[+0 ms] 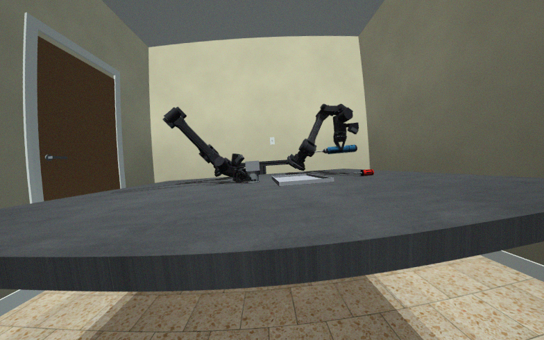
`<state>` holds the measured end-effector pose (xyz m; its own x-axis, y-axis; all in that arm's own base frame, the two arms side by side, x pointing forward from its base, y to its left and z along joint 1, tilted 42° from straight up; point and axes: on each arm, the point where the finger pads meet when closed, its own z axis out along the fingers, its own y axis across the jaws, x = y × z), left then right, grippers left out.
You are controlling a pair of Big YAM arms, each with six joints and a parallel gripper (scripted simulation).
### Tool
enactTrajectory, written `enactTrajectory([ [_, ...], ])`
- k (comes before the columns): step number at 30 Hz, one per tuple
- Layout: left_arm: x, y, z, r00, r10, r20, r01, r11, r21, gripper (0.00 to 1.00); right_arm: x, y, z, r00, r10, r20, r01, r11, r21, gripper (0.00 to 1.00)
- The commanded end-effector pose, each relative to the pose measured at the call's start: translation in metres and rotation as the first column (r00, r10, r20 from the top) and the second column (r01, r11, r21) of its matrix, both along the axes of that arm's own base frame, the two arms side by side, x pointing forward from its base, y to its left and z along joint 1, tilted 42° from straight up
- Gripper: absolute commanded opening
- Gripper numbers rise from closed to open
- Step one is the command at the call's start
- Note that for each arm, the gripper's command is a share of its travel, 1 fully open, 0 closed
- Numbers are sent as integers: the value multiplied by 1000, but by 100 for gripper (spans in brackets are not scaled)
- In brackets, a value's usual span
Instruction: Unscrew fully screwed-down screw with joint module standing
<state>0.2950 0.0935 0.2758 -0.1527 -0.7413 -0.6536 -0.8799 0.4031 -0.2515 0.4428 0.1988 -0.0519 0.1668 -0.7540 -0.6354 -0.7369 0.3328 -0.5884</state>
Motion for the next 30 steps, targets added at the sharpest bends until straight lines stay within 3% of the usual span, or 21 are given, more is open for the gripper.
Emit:
enactTrajectory([
  [1,-7,8,42,993,72,90,-70,997,-28,42,2,3,4,1000,2,12,-3,1000,8,59],
  [5,-20,15,45,988,123,88,-119,992,-48,42,2,3,4,1000,2,12,-3,1000,8,59],
  [10,-14,12,39,992,111,66,-109,993,-46,42,2,3,4,1000,2,12,-3,1000,8,59],
  [23,-61,30,56,957,277,84,-268,958,-97,42,2,3,4,1000,2,12,-3,1000,8,59],
  [28,-52,32,50,958,276,74,-268,958,-98,42,2,3,4,1000,2,12,-3,1000,8,59],
  [30,-55,33,23,965,260,20,-258,963,-82,42,2,3,4,1000,2,12,-3,1000,8,59],
])
